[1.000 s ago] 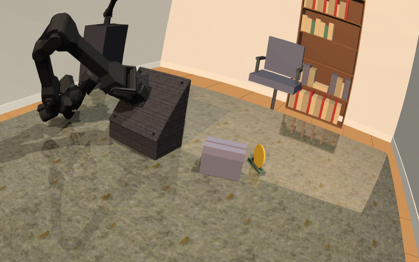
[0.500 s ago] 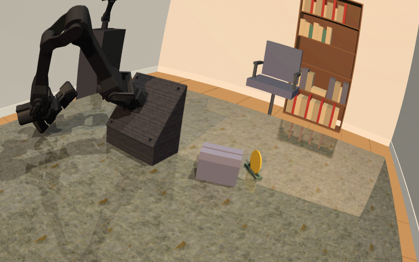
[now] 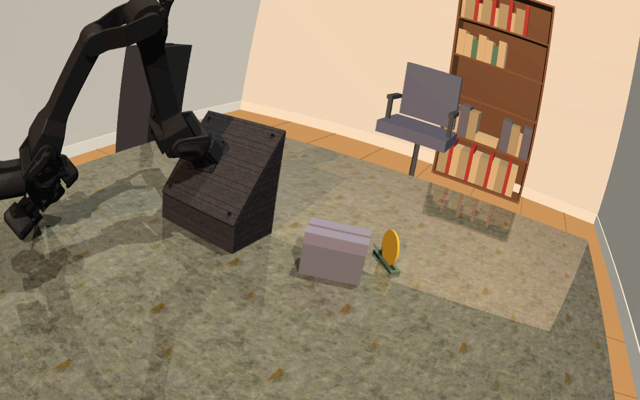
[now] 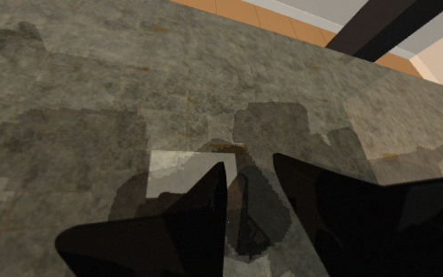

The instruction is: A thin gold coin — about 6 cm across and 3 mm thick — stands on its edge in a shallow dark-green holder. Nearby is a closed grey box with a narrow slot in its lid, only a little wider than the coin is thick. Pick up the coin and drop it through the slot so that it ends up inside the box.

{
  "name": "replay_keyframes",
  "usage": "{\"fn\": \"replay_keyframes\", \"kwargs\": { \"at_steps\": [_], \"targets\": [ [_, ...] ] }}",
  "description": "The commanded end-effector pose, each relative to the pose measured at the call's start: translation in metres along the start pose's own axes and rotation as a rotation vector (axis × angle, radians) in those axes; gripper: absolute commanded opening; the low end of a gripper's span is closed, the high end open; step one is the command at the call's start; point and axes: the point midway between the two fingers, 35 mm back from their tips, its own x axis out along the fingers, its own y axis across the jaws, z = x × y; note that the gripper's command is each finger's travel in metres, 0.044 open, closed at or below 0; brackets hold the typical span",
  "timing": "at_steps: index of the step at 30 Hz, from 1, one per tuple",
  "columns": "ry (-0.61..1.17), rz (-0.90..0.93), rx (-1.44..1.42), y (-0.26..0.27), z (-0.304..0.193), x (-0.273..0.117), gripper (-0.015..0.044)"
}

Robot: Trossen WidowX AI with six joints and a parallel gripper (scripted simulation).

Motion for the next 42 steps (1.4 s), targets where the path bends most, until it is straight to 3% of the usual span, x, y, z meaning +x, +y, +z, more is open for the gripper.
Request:
{"fn": "replay_keyframes", "kwargs": {
  "at_steps": [1,12,21,31,36,42],
  "targets": [
    [0.043,0.175,-0.038,0.042,-0.013,-0.034,0.0161],
    [0.234,0.589,-0.105,0.134,-0.074,-0.149,0.0161],
    [0.483,0.781,-0.218,0.158,-0.161,-0.250,0.0161],
    [0.668,0.812,-0.500,0.117,-0.279,-0.335,0.0161],
    [0.692,0.810,-0.624,0.087,-0.319,-0.359,0.0161],
    [0.700,0.820,-0.891,0.022,-0.378,-0.393,0.0161]
  ]
}}
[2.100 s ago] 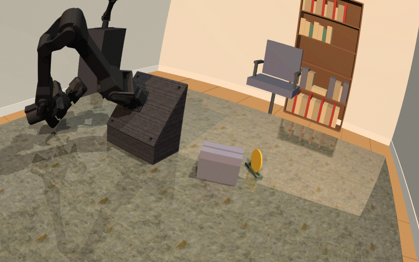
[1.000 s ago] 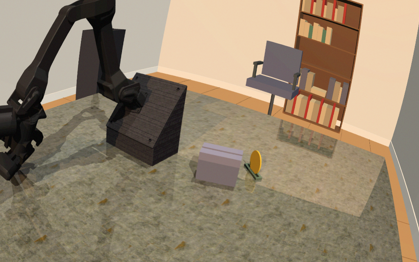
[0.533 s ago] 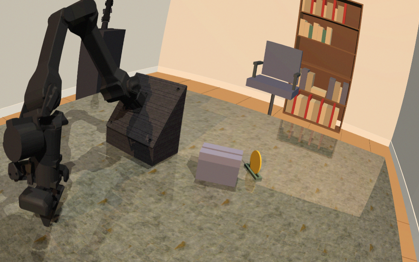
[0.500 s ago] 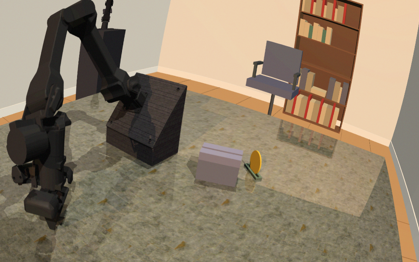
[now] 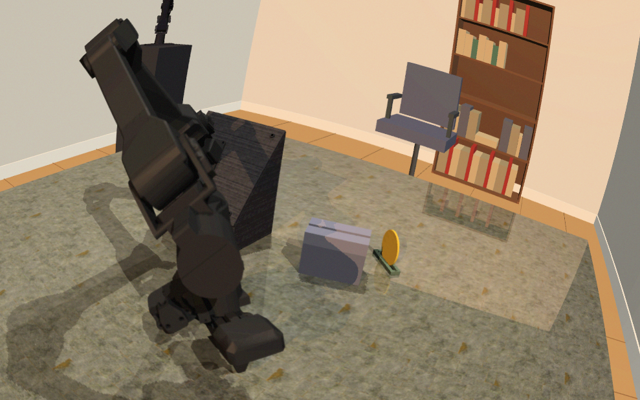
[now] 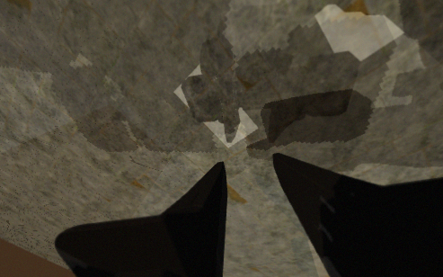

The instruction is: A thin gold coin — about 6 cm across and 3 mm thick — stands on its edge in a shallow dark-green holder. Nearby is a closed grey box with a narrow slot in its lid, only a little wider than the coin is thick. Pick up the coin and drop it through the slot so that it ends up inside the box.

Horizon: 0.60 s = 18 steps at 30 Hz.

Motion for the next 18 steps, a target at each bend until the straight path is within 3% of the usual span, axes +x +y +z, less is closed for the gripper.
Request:
{"fn": "replay_keyframes", "kwargs": {
  "at_steps": [1,9,18],
  "targets": [
    [0.067,-0.030,-0.139,0.007,-0.060,0.001,0.0161],
    [0.163,-0.136,-0.479,-0.009,-0.197,-0.010,0.0161],
    [0.127,-0.228,-0.944,-0.082,-0.339,-0.047,0.0161]
  ]
}}
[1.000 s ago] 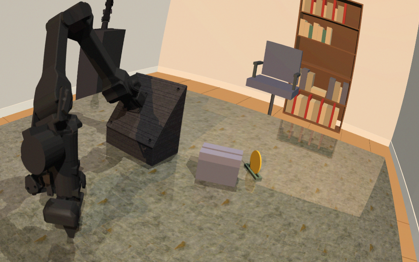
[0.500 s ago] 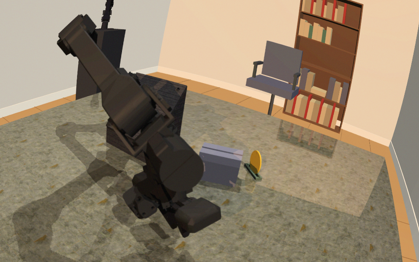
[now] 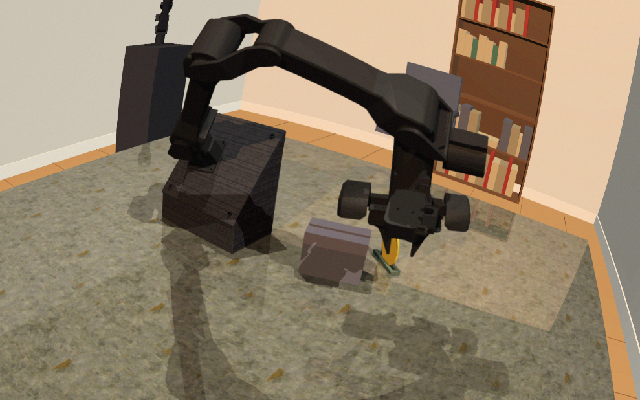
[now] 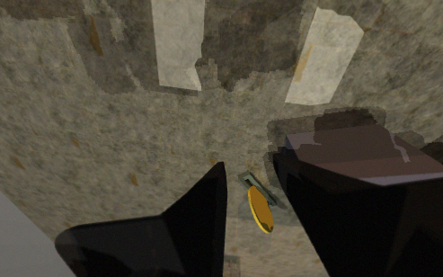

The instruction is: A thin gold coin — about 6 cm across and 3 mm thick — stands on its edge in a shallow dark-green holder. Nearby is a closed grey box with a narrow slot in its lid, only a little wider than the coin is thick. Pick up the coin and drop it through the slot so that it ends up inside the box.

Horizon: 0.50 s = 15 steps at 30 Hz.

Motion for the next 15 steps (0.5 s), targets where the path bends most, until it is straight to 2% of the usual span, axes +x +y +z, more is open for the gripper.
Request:
{"fn": "replay_keyframes", "kwargs": {
  "at_steps": [1,7,13,15],
  "targets": [
    [-0.050,-0.058,-0.181,0.009,-0.064,-0.005,0.0161],
    [-0.174,-0.138,-0.449,0.001,-0.156,-0.009,0.0161],
    [-0.179,-0.140,-0.457,0.001,-0.152,-0.010,0.0161],
    [-0.179,-0.140,-0.457,0.000,-0.149,0.001,0.0161]
  ]
}}
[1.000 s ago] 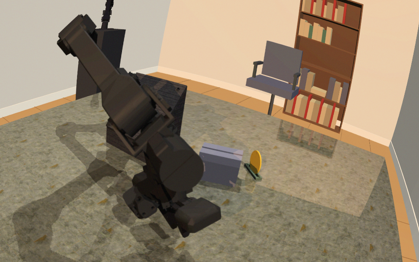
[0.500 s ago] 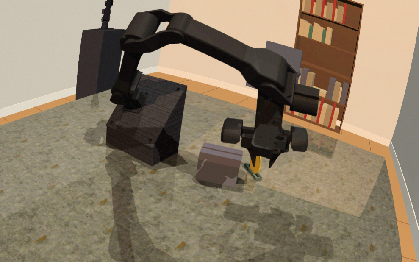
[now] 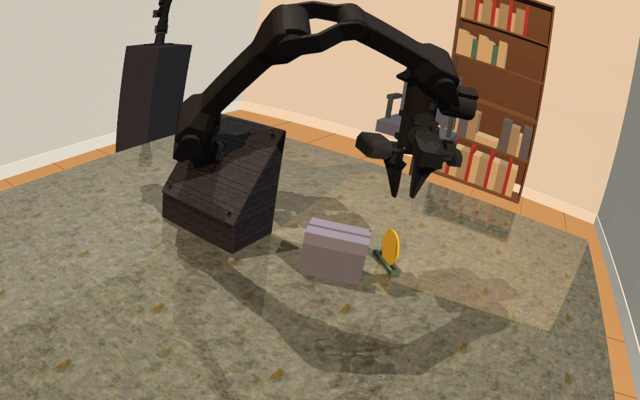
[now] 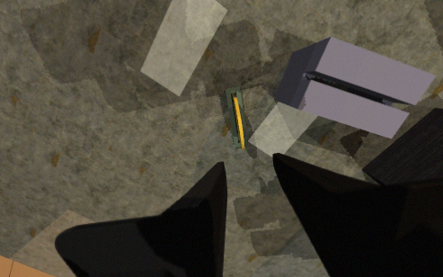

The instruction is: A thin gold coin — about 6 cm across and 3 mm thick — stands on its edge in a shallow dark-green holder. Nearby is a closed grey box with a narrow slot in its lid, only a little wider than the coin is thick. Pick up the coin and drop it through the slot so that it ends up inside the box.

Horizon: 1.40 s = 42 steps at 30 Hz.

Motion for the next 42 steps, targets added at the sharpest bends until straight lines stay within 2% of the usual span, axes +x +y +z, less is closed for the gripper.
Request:
{"fn": "replay_keyframes", "kwargs": {
  "at_steps": [1,9,42],
  "targets": [
    [-0.005,0.000,0.007,0.001,0.004,0.022,0.0161],
    [-0.006,-0.001,0.007,-0.001,0.003,0.047,0.0161],
    [-0.005,-0.002,0.007,-0.001,0.004,0.097,0.0161]
  ]
}}
